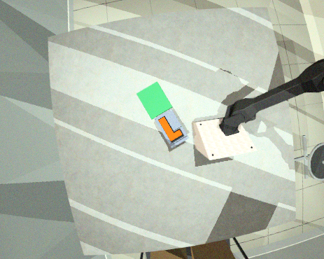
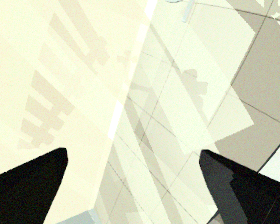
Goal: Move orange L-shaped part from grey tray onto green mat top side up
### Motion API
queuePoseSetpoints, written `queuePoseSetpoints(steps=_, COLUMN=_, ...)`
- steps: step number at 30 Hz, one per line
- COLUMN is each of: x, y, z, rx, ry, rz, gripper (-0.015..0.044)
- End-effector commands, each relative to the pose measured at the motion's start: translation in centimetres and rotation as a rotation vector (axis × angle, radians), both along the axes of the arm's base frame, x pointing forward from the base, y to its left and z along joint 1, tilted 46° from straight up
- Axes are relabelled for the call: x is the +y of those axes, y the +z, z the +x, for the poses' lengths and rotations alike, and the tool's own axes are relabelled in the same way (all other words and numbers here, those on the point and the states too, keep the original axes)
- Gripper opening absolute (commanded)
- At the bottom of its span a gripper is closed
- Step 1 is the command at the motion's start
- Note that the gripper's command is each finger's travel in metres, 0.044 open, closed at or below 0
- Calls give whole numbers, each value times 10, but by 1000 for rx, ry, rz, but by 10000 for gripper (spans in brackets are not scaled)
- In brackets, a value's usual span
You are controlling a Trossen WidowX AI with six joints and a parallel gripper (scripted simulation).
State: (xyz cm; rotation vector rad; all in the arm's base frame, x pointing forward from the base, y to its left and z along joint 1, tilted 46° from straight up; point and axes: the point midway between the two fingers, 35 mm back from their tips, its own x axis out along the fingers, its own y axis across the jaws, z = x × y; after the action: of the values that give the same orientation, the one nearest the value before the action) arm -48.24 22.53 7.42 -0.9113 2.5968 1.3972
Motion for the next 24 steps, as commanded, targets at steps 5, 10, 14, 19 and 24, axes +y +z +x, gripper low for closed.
queuePoseSetpoints(steps=5, x=33, y=-13, z=24, rx=-49, ry=-99, rz=36, gripper=269)
queuePoseSetpoints(steps=10, x=102, y=-36, z=87, rx=-180, ry=-310, rz=112, gripper=180)
queuePoseSetpoints(steps=14, x=149, y=-55, z=155, rx=-317, ry=-472, rz=162, gripper=180)
queuePoseSetpoints(steps=19, x=181, y=-71, z=254, rx=-488, ry=-657, rz=170, gripper=180)
queuePoseSetpoints(steps=24, x=184, y=-91, z=355, rx=-700, ry=-761, rz=187, gripper=180)
